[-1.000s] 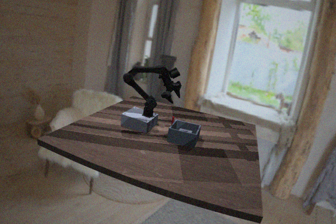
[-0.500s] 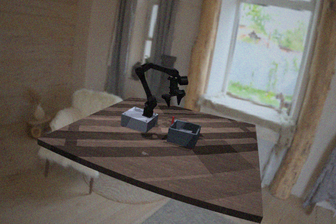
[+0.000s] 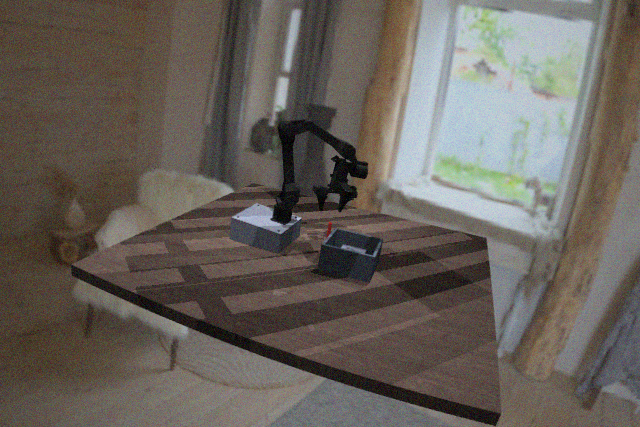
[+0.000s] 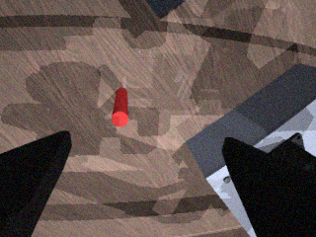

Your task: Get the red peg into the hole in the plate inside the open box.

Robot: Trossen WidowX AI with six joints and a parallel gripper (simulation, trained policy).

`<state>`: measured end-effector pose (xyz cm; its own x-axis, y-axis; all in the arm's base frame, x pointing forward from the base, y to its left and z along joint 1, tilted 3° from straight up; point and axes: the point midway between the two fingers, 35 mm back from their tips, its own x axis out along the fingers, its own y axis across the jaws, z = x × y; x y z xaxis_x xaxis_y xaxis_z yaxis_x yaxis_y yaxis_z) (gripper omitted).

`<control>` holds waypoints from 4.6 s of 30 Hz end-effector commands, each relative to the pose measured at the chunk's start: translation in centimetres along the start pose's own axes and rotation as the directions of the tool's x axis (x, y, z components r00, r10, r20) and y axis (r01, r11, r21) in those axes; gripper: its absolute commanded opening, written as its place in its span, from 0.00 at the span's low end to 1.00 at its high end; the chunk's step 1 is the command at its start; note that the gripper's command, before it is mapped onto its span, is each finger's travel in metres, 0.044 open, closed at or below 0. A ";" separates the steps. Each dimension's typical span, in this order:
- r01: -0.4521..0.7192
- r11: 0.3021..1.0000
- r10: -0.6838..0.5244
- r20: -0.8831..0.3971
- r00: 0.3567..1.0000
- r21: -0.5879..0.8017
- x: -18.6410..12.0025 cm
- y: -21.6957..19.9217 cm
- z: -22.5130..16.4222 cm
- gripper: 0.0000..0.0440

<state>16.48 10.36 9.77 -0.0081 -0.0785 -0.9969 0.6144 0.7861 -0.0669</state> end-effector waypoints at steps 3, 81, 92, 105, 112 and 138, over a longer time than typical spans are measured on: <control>0.041 0.999 -0.041 -0.025 0.999 0.023 1.5 0.9 -0.1 1.00; 0.113 0.979 -0.147 0.201 0.969 0.167 0.8 1.6 8.2 0.00; 0.081 0.958 -0.146 0.225 0.963 0.275 -0.3 0.2 13.1 0.00; 0.060 0.952 -0.128 0.214 0.968 0.300 1.3 -1.5 18.7 0.00; 0.047 0.963 -0.100 0.191 0.977 0.264 2.9 -2.1 20.8 0.00; -0.008 0.993 -0.001 0.076 0.997 0.114 5.9 -1.4 24.5 0.68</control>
<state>34.20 -6.26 4.78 0.0520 -0.1475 -0.9877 0.7069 0.7040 -0.0680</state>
